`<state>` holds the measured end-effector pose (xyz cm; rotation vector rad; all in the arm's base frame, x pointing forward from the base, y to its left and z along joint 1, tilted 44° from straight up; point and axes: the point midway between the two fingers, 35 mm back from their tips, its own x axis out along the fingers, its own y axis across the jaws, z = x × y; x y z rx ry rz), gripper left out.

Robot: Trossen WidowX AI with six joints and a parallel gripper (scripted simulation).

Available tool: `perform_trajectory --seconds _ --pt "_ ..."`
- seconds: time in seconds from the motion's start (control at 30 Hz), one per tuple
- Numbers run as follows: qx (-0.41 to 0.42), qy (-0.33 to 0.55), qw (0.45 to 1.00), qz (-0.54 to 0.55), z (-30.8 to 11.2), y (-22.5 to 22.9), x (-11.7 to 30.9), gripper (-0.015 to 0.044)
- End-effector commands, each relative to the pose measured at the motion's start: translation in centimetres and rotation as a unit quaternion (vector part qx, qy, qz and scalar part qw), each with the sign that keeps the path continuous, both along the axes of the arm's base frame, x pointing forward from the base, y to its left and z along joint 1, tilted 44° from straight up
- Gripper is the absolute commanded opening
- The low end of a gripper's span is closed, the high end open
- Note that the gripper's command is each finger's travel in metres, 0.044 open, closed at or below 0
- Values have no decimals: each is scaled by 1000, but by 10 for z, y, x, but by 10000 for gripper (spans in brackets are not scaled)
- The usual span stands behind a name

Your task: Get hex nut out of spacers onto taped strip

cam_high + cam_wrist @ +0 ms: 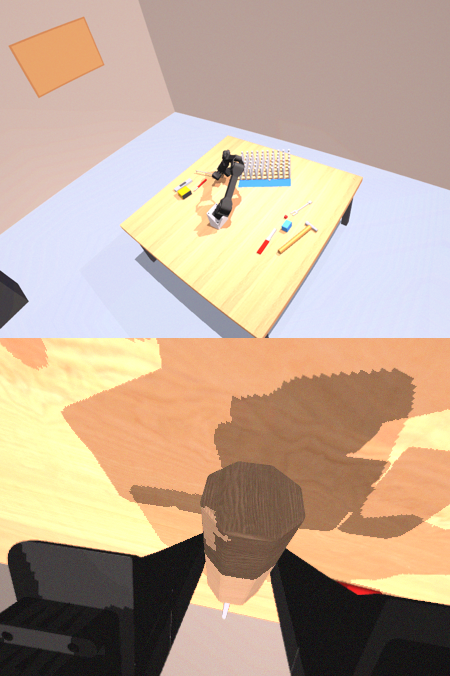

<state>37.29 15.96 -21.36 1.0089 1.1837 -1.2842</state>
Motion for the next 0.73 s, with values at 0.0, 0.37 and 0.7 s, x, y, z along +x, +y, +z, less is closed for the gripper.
perform_trajectory --seconds 0.0,0.37,0.7 --pt "-2 3 1000 1 -4 -6 -3 0" --pt "0 0 1000 0 -3 -4 -1 184" --pt "0 0 1000 0 -3 -4 -1 440"
